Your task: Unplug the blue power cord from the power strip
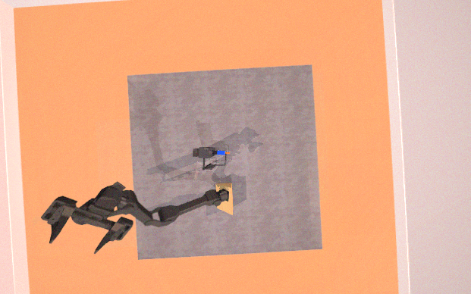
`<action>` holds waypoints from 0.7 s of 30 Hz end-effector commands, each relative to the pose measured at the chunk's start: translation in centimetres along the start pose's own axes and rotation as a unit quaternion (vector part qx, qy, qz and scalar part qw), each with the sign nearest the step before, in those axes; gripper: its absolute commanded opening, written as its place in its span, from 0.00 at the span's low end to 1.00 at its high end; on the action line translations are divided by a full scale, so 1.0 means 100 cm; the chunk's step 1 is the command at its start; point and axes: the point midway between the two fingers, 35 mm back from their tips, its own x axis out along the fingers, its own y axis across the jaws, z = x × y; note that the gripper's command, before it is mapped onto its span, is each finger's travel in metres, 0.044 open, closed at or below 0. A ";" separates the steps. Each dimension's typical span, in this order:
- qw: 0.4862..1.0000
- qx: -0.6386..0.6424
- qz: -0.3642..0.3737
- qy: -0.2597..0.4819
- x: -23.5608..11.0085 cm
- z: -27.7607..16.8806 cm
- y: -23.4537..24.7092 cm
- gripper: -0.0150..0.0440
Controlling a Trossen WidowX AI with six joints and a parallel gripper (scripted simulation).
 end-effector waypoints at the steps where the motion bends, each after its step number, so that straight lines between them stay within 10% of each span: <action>1: 1.000 0.002 -0.002 -0.003 0.000 0.003 0.000 0.89; 9: 0.985 0.083 -0.053 -0.141 -0.008 0.119 -0.006 0.53; 21: 0.885 0.225 0.057 -0.404 -0.071 0.299 0.047 0.53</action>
